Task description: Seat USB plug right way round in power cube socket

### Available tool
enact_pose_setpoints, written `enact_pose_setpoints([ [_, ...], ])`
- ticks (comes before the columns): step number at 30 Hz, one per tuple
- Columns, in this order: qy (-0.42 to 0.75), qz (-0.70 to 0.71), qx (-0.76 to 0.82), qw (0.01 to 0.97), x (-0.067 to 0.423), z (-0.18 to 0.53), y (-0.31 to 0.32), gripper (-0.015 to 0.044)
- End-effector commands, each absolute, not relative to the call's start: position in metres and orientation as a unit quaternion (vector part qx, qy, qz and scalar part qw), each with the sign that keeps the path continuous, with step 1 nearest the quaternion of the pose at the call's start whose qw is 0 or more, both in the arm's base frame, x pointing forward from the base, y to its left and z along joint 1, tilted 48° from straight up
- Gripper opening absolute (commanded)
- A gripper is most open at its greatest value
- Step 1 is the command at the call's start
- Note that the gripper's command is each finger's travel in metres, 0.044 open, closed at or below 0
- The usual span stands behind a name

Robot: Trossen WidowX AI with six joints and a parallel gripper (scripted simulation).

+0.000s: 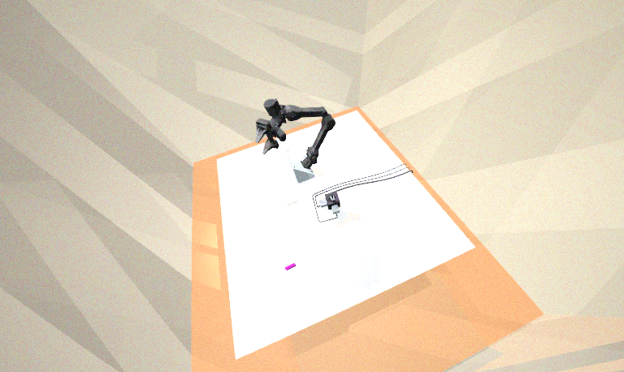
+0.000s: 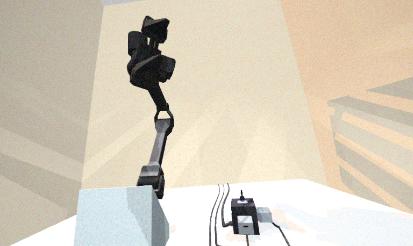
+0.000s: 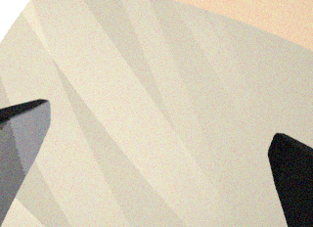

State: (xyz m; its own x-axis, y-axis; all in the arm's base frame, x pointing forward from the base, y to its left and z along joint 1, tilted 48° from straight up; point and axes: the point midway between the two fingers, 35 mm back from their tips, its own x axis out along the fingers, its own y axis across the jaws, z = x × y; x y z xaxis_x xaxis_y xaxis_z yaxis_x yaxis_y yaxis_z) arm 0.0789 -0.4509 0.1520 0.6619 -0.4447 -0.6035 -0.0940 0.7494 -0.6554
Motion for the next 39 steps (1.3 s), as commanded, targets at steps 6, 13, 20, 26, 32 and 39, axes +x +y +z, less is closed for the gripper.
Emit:
enact_pose_setpoints([
  [6, 0.36, 0.122, -0.306, 0.873, 0.216, 0.126, -0.353, 0.044],
  [13, 0.348, 0.301, -0.25, 0.852, 0.286, 0.112, -0.244, 0.044],
  [20, 0.324, 0.505, -0.21, 0.772, 0.317, 0.115, -0.114, 0.044],
  [26, 0.316, 0.597, -0.187, 0.714, 0.312, 0.117, -0.056, 0.044],
  [32, 0.316, 0.597, -0.187, 0.714, 0.311, 0.115, -0.057, 0.044],
  [39, 0.316, 0.597, -0.187, 0.714, 0.311, 0.111, -0.054, 0.044],
])
